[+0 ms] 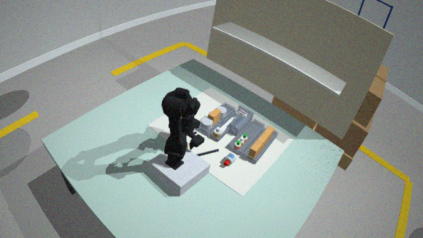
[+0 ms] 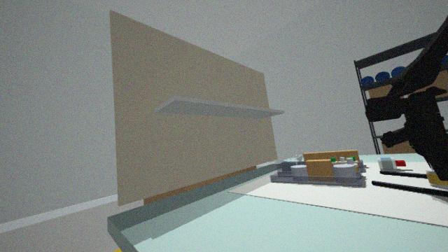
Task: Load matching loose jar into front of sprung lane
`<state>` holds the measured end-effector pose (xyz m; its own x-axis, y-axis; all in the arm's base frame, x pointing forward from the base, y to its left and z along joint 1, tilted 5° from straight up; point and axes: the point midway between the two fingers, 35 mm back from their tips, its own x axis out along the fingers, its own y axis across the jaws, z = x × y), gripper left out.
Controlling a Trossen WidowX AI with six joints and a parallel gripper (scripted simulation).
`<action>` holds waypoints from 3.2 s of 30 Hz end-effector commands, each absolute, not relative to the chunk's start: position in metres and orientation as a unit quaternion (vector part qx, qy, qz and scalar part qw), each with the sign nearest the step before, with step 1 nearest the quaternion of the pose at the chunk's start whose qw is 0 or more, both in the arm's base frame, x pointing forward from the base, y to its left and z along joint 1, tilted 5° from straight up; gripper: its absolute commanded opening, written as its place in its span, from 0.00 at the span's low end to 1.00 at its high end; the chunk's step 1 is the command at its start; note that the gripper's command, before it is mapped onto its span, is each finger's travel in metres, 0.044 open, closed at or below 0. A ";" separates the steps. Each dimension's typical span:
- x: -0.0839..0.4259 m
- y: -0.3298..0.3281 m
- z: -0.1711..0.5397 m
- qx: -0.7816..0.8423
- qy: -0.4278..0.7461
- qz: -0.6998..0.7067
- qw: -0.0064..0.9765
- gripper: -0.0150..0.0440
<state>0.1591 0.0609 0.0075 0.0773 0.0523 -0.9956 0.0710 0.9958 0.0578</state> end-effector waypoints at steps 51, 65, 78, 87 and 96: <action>0.205 0.043 0.104 0.037 0.678 0.002 0.734 0.25; 0.264 0.005 0.081 0.023 0.676 0.013 0.737 0.25; 0.288 -0.018 0.056 0.016 0.675 0.018 0.738 0.25; 0.289 -0.018 0.042 0.016 0.675 0.018 0.738 0.25; 0.293 -0.018 0.042 0.016 0.675 0.018 0.738 0.25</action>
